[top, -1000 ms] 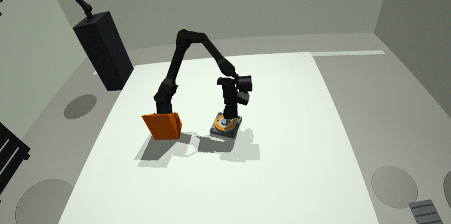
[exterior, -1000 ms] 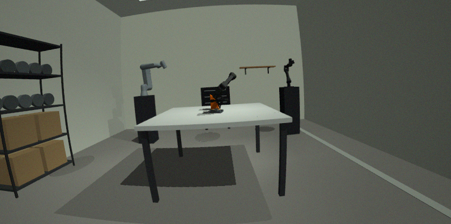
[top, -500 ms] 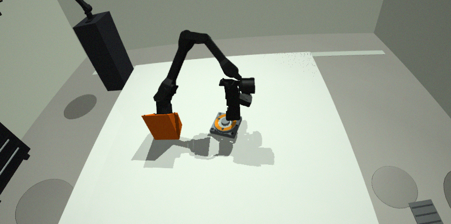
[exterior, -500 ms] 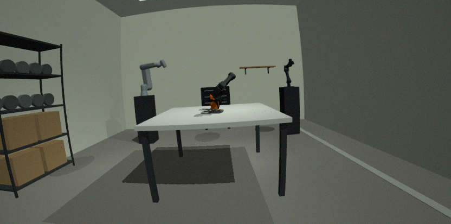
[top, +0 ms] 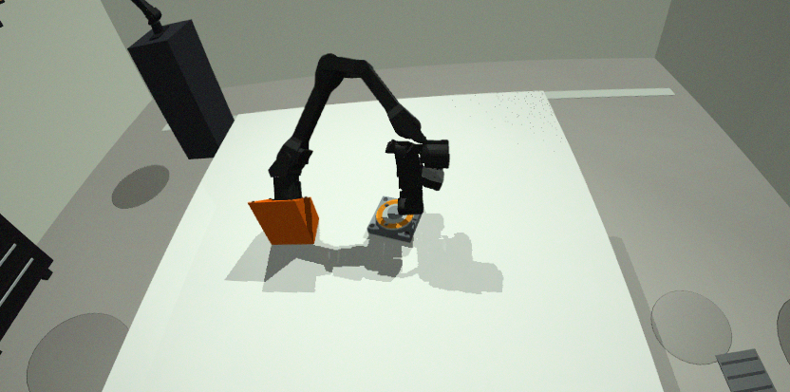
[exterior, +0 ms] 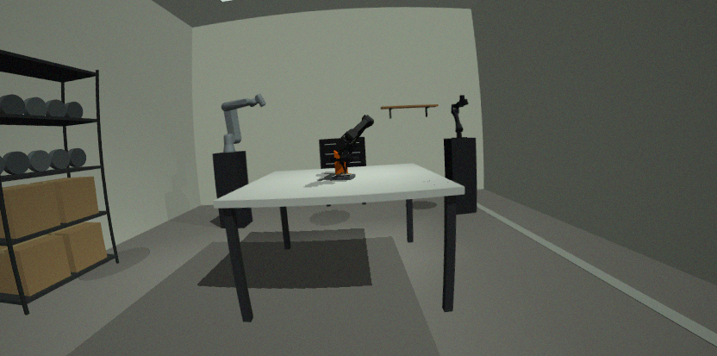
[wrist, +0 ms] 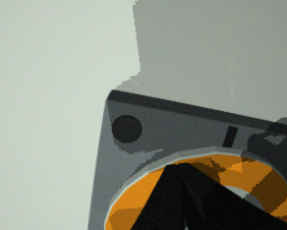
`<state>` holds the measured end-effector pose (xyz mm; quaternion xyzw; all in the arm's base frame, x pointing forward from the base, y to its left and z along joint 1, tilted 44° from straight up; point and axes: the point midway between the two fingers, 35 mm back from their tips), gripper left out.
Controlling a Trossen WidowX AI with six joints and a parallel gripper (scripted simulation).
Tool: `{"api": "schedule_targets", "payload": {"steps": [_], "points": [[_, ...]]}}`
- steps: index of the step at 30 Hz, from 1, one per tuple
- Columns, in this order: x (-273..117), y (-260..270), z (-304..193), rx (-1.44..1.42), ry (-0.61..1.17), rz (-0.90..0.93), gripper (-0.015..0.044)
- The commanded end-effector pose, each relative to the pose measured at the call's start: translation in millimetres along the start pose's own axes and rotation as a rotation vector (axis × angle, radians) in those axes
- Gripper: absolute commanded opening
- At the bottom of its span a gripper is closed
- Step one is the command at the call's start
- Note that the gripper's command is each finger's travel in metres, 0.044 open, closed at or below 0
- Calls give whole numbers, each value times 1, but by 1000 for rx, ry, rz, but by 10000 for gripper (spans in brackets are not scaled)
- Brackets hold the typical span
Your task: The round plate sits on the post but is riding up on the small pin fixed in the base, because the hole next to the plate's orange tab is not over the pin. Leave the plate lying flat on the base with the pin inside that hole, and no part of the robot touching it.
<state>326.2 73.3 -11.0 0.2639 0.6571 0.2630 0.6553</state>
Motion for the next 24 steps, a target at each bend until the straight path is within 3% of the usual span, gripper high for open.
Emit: {"api": "schedule_targets", "payload": {"steps": [1,16,24], "points": [[3,-6,0,4,10,-3,0],[3,-17,0,4,10,-3,0],[-38,-17,-1,4,10,-5,0]]}}
Point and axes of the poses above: the point midway between the two fingers, 35 mm back from their tips, its own x axis out along the fingers, its own y axis across the jaws, z = x × y, and after that the axes turned 2 degrees about x, right-handed
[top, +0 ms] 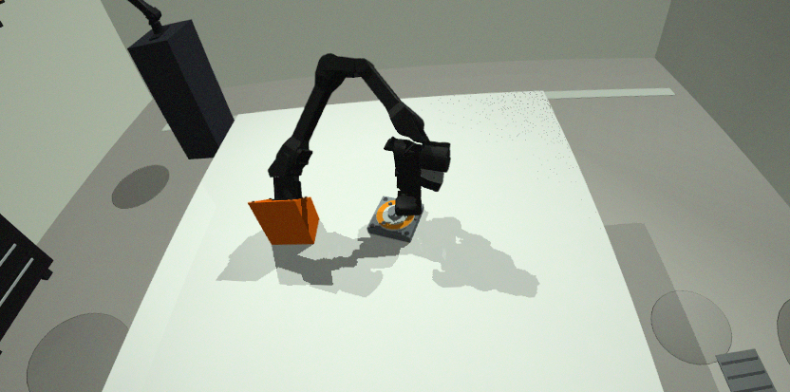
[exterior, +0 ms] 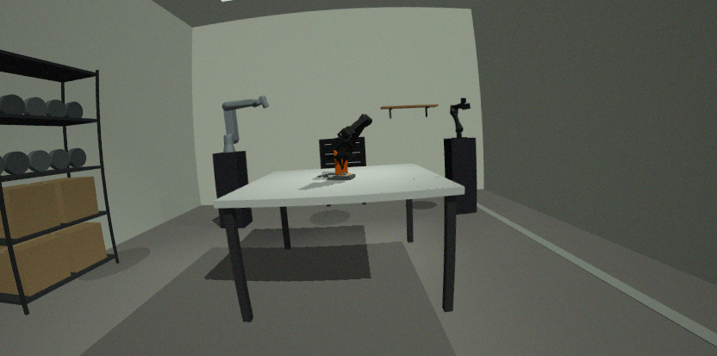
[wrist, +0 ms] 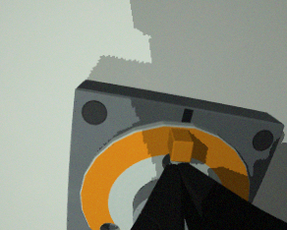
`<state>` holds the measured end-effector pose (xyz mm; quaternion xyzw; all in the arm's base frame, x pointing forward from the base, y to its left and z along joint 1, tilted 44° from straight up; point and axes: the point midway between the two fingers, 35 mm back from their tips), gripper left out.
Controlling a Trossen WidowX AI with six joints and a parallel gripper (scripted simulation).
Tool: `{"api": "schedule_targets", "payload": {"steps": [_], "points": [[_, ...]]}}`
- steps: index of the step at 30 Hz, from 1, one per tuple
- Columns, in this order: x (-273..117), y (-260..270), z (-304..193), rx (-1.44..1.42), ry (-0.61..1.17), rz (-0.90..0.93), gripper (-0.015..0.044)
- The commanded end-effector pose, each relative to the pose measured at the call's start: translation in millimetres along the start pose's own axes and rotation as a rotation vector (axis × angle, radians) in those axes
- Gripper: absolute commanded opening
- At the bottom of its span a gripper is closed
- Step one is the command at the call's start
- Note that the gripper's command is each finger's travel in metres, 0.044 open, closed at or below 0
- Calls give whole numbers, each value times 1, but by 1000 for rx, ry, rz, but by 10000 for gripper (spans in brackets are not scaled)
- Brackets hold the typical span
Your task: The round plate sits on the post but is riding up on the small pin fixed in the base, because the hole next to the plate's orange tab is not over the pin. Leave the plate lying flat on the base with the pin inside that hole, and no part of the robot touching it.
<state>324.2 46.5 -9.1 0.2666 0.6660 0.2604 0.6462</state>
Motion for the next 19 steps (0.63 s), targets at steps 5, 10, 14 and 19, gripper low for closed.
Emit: {"api": "schedule_targets", "payload": {"steps": [5,10,14,19], "points": [[-14,-2,0,-1,-10,-1,0],[-14,-2,0,-1,-10,-1,0],[-14,-2,0,-1,-10,-1,0],[-14,-2,0,-1,-10,-1,0]]}}
Point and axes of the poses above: the point midway between the two fingers, 35 mm back from their tips, its own x axis out along the fingers, its own y axis across the jaws, z = x × y, and after that the axes turned 2 degrees about x, right-handed
